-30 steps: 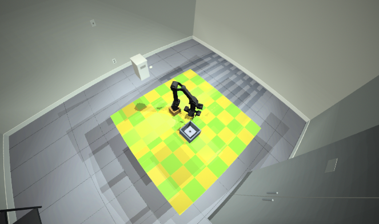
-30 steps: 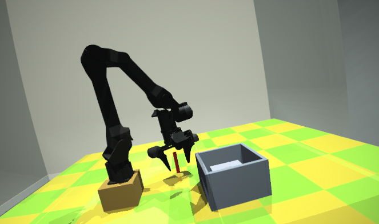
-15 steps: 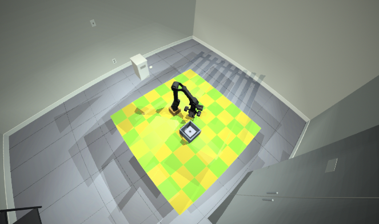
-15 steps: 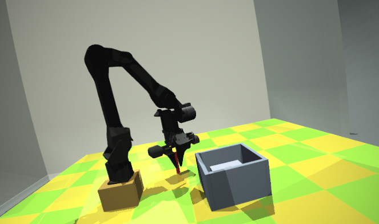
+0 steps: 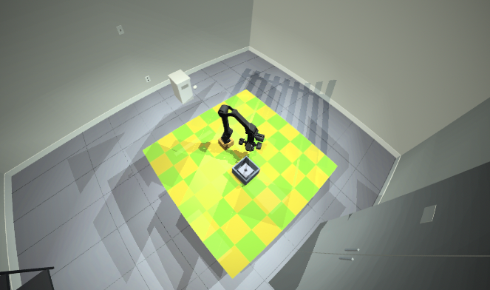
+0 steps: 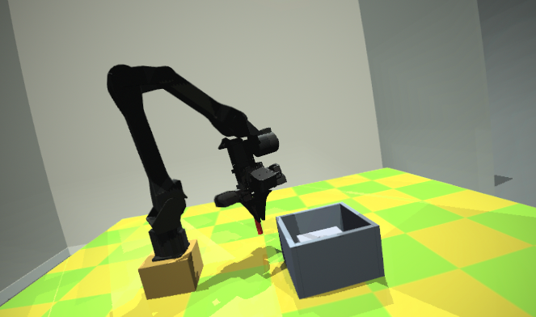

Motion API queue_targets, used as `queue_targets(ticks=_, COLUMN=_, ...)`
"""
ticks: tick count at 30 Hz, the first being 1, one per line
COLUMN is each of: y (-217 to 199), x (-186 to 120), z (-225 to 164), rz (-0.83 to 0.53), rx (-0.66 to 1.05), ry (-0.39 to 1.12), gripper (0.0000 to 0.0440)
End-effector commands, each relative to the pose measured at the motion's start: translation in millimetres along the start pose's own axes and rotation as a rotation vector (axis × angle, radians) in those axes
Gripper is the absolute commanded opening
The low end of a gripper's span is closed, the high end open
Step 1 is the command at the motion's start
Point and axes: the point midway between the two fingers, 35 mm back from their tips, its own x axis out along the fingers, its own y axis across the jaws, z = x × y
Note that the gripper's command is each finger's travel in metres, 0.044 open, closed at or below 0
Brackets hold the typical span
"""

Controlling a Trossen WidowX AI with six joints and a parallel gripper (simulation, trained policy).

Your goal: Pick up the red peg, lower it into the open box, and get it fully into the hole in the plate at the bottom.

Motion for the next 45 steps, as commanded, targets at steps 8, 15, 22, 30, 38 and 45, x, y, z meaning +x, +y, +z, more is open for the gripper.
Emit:
queue_targets(ticks=8, y=16, x=-31, z=33, rz=0.022, rx=-0.034, ry=-0.079, gripper=0.0000)
queue_targets(ticks=15, y=27, x=-49, z=61, rz=0.033, rx=-0.020, ry=-0.117, gripper=0.0000)
queue_targets(ticks=22, y=33, x=-60, z=94, rz=0.029, rx=0.016, ry=-0.139, gripper=0.0000)
queue_targets(ticks=30, y=31, x=-62, z=131, rz=0.016, rx=0.067, ry=-0.143, gripper=0.0000)
queue_targets(ticks=38, y=27, x=-55, z=166, rz=0.005, rx=0.121, ry=-0.138, gripper=0.0000)
queue_targets(ticks=45, y=23, x=-42, z=188, rz=-0.007, rx=0.158, ry=-0.115, gripper=0.0002)
